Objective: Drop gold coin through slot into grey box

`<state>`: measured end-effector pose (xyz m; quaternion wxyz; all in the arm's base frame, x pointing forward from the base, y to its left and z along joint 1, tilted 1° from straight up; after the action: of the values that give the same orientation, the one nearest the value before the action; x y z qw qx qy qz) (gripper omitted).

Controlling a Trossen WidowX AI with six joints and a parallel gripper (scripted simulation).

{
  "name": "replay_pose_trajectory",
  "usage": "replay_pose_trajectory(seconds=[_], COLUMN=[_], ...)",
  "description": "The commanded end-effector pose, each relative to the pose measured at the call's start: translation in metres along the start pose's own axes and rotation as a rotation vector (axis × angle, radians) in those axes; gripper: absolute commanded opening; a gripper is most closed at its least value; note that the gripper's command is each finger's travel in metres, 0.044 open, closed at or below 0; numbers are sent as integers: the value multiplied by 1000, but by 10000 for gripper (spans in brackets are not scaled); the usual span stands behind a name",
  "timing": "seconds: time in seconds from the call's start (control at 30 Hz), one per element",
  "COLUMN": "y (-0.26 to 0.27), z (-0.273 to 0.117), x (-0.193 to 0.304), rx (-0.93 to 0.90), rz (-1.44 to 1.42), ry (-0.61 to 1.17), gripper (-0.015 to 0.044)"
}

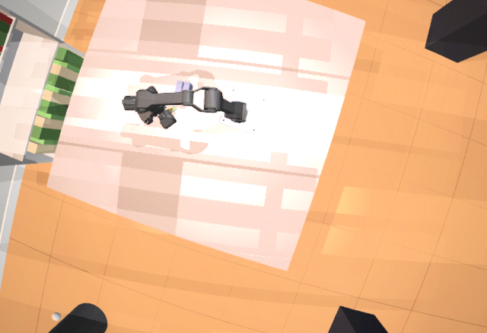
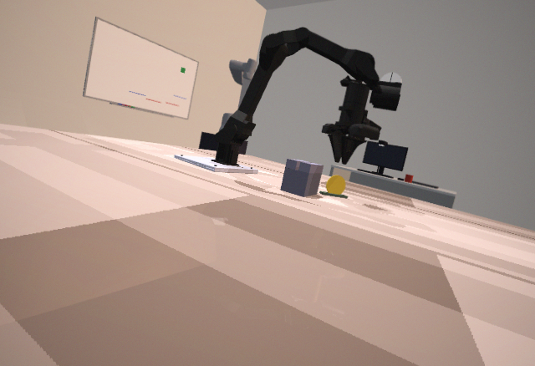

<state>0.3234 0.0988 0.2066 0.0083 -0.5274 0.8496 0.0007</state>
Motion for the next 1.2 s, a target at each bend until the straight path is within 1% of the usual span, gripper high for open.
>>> replay_pose_trajectory(seconds=[0.0,0.07,0.27,1.17], y=[-1,-1,-2,-3], z=[8,17,20,64], x=[0,0,0,-1], rx=[4,4,4,5], rz=[-5,-5,-5,-5], ry=[2,2,2,2], gripper=[161,161,161,161])
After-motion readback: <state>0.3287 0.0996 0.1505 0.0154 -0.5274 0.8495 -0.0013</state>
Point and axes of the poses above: the point midway between the two fingers, 35 mm back from their tips, its own z axis out along the fingers, its own y axis across the jaws, x = y × z, the point moved 9 cm from there along -z, back along the fingers, and after that the axes turned 10 degrees about -z, right-handed, at the moved point
